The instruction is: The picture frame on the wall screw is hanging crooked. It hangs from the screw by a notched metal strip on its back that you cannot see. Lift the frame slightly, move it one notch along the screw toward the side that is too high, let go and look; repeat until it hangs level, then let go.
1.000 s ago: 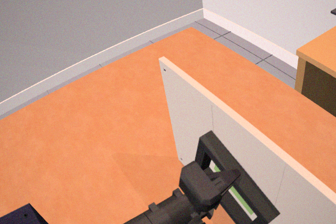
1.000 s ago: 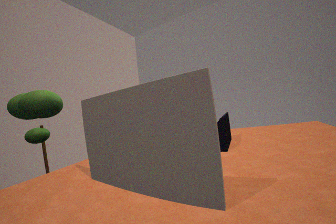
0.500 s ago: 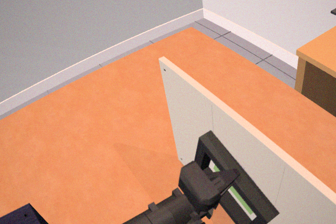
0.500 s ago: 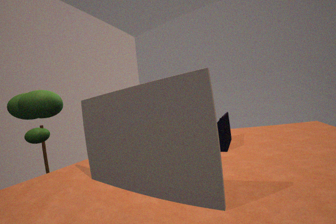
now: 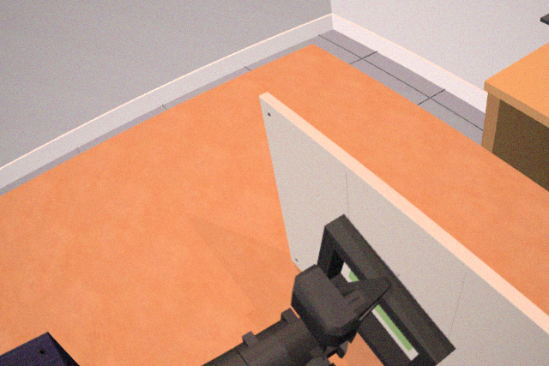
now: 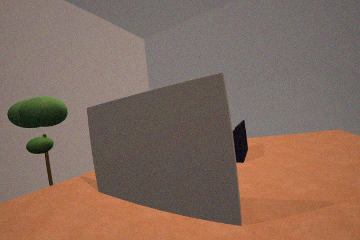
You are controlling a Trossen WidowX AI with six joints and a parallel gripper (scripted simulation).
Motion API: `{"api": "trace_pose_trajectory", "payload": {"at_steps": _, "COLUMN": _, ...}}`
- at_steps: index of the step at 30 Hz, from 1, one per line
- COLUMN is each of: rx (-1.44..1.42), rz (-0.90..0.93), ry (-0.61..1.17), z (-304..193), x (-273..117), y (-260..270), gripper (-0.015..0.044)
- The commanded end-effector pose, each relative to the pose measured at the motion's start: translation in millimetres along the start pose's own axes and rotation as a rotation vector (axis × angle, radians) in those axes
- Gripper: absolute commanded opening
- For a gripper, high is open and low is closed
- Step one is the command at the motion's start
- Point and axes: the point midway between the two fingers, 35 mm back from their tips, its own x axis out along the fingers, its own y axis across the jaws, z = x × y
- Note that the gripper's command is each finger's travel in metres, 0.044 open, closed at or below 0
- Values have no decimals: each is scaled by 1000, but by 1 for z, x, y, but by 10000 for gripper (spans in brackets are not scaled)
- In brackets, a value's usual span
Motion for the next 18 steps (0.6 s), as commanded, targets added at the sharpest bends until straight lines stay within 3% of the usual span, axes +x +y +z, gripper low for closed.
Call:
{"api": "trace_pose_trajectory", "payload": {"at_steps": 1, "rx": 0, "rz": -1, "ry": -1, "z": 0, "x": 0, "y": 0, "gripper": 0}}
{"api": "trace_pose_trajectory", "payload": {"at_steps": 18, "rx": -17, "rz": -1, "ry": 1, "z": 0, "x": 0, "y": -1, "gripper": 0}}
